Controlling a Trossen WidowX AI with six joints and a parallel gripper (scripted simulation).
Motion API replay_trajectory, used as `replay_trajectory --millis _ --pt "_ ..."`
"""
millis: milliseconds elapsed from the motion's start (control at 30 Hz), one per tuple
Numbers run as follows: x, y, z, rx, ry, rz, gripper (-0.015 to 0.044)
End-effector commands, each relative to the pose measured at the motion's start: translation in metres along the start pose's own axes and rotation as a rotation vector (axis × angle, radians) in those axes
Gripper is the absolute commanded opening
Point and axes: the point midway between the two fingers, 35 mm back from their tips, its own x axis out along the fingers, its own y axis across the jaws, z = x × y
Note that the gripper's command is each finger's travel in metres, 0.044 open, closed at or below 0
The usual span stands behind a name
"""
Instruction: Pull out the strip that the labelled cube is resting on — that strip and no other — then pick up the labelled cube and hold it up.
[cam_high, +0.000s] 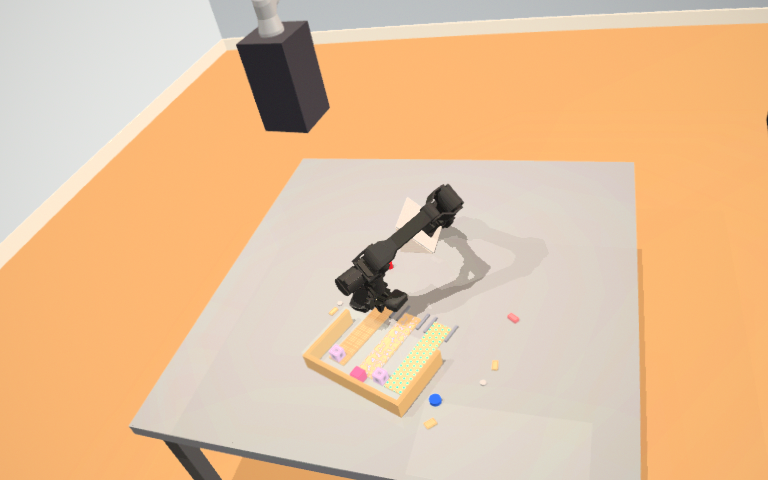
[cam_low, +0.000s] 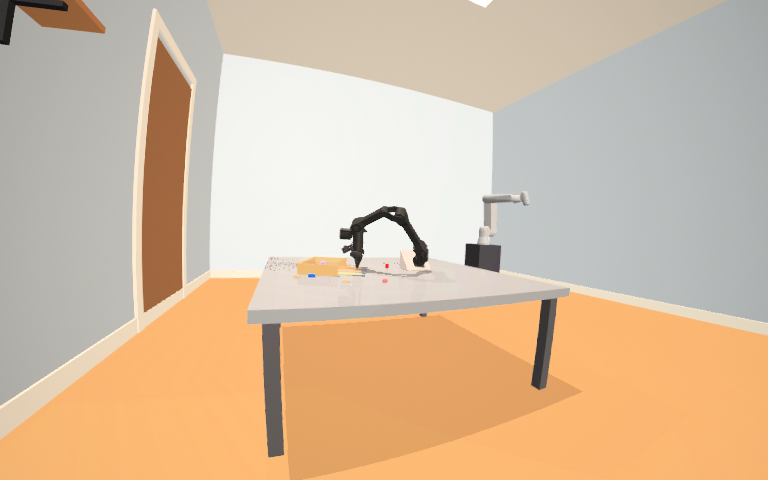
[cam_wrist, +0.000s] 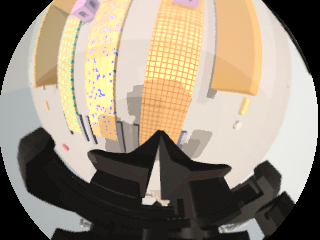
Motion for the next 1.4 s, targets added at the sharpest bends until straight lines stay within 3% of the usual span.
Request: replay_trajectory --millis 0,1367 --pt "0.0004 0.0007 0.0001 0.004 -0.001 0.003 0.0" --pt "0.004 0.0 -0.0065 0.004 0.0 0.004 0.0"
